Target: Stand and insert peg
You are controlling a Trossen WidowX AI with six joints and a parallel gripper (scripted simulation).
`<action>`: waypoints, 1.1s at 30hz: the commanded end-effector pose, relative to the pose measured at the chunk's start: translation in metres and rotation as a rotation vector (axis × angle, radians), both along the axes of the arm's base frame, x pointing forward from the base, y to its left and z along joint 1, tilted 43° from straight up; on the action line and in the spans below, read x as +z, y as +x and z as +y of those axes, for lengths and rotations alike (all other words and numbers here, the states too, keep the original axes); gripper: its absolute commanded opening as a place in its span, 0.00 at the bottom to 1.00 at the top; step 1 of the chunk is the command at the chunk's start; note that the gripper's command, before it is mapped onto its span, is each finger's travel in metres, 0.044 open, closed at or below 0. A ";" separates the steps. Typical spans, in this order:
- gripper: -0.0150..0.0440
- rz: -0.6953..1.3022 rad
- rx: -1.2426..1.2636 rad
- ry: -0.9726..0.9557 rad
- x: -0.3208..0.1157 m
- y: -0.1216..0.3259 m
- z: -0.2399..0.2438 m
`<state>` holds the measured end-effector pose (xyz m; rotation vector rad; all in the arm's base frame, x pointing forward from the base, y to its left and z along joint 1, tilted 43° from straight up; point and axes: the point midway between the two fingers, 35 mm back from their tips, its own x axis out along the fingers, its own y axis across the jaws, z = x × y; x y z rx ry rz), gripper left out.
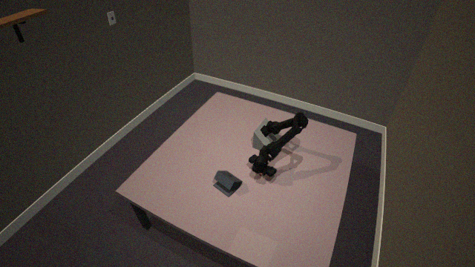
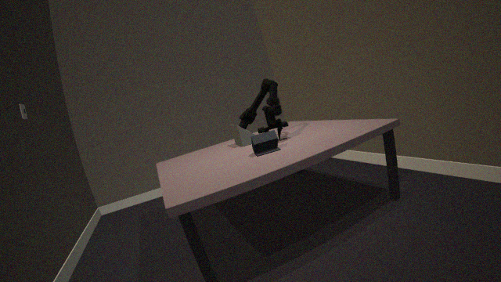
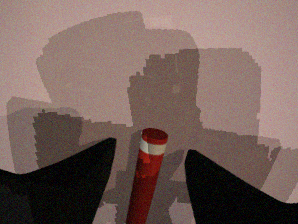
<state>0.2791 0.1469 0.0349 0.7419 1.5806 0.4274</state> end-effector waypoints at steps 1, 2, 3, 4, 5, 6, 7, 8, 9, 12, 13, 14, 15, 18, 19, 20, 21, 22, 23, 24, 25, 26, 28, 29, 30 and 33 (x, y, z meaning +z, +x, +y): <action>0.44 0.002 -0.004 0.003 0.000 0.000 0.000; 0.44 0.002 -0.004 0.003 0.000 0.000 0.000; 0.44 0.002 -0.004 0.003 0.000 0.000 0.000; 0.44 0.002 -0.004 0.003 0.000 0.000 0.000; 0.44 0.002 -0.004 0.003 0.000 0.000 0.000; 0.44 0.002 -0.004 0.003 0.000 0.000 0.000; 0.44 0.002 -0.004 0.003 0.000 0.000 0.000; 0.44 0.002 -0.004 0.003 0.000 0.000 0.000; 0.44 0.002 -0.004 0.003 0.000 0.000 0.000; 0.43 0.002 -0.004 0.003 0.000 0.000 0.000; 0.42 0.002 -0.004 0.003 0.000 0.000 0.000; 0.41 0.002 -0.004 0.003 0.000 0.000 0.000; 0.40 0.002 -0.004 0.003 0.000 0.000 0.000; 0.36 0.002 -0.004 0.003 0.000 0.000 0.000; 0.35 0.002 -0.004 0.003 0.000 0.000 0.000; 0.34 0.002 -0.004 0.003 0.000 0.000 0.000; 0.34 0.002 -0.004 0.003 0.000 0.000 0.000; 0.34 0.002 -0.004 0.003 0.000 0.000 0.000; 0.34 0.002 -0.004 0.003 0.000 0.000 0.000; 0.34 0.002 -0.004 0.003 0.000 0.000 0.000; 0.34 0.001 -0.004 0.002 0.000 0.000 0.000; 0.34 -0.003 -0.006 0.001 0.000 0.000 0.000; 0.34 -0.015 -0.016 -0.003 0.001 -0.001 -0.001; 0.34 -0.023 -0.022 -0.006 0.002 -0.001 -0.001; 0.34 -0.030 -0.028 -0.008 0.002 -0.001 -0.001; 0.34 -0.048 -0.045 -0.013 0.004 -0.002 -0.003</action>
